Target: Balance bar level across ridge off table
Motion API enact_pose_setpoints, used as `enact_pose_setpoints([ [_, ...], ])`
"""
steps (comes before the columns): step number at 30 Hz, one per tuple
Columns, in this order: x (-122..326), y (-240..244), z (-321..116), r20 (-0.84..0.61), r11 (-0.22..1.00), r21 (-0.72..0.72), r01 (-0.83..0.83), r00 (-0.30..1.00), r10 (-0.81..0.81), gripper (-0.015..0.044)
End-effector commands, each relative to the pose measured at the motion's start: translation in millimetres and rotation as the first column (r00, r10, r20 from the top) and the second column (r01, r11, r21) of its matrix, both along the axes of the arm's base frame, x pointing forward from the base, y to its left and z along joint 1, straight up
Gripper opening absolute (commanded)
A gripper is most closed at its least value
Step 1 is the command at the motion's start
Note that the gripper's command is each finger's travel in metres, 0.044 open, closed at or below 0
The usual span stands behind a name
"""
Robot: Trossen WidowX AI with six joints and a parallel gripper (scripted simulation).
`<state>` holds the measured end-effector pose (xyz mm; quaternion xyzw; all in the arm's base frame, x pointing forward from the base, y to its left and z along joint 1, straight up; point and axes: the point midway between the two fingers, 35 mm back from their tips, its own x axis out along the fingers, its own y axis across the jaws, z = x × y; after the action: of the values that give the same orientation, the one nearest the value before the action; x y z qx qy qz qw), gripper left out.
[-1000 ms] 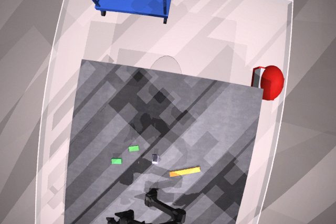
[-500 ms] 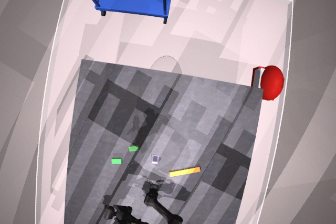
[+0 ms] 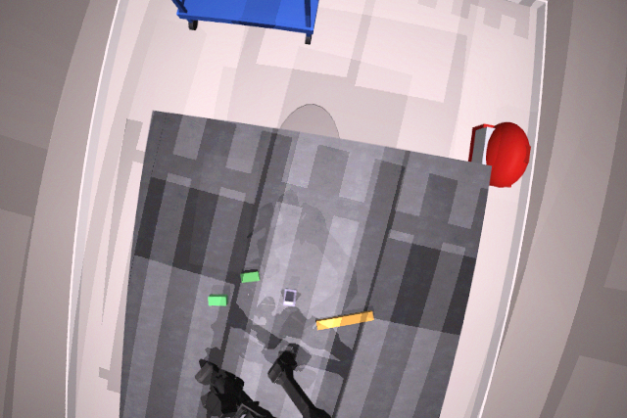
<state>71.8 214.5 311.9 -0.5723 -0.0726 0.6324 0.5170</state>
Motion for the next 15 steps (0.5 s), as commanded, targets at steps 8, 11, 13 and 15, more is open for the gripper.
enact_pose_setpoints([
  [8, 41, -5, -13, -0.113, 0.966, -0.045, 0.254, 0.960, -0.258, 0.0315],
  [11, 52, -8, -17, -0.142, 0.945, -0.059, 0.322, 0.934, -0.327, 0.0315],
  [13, 59, -11, -19, -0.160, 0.928, -0.069, 0.366, 0.914, -0.372, 0.0315],
  [15, 67, -13, -22, -0.179, 0.909, -0.079, 0.409, 0.891, -0.417, 0.0315],
])
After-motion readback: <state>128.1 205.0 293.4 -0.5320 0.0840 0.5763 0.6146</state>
